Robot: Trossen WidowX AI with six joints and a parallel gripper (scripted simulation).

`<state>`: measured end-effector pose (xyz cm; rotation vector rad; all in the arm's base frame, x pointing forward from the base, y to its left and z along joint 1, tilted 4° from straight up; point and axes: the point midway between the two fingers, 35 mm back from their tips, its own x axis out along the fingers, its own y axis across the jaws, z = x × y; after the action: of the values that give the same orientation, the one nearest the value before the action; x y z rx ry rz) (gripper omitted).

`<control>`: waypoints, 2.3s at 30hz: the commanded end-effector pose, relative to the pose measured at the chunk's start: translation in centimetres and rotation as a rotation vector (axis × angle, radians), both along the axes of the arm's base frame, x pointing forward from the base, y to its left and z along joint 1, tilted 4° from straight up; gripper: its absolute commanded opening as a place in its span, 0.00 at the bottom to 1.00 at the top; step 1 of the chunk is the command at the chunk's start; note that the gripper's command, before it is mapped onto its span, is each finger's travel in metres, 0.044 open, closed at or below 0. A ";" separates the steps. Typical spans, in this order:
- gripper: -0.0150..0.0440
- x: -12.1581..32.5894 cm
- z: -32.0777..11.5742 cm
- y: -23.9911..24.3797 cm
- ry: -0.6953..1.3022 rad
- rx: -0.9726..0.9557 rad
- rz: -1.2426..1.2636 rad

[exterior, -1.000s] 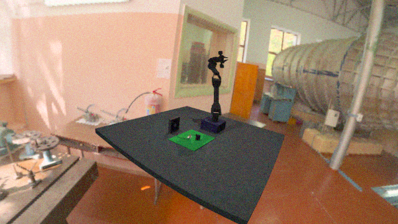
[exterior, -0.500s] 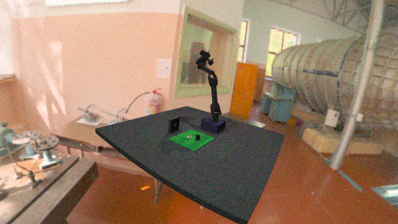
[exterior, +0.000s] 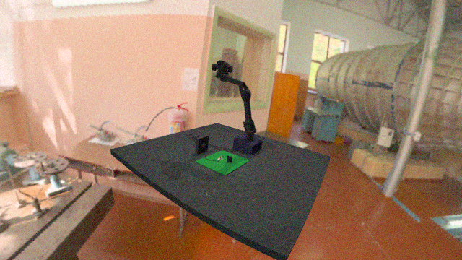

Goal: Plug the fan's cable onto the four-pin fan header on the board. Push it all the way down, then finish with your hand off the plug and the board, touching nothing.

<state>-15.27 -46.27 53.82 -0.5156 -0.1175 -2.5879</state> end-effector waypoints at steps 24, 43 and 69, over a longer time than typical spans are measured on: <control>1.00 40.8 -17.9 0.4 1.163 1.138 0.816; 1.00 55.1 -32.4 25.8 2.582 1.073 1.275; 1.00 46.3 -40.5 49.9 3.870 -0.180 1.360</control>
<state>31.29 3.33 13.73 2.5456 -0.5085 -2.4055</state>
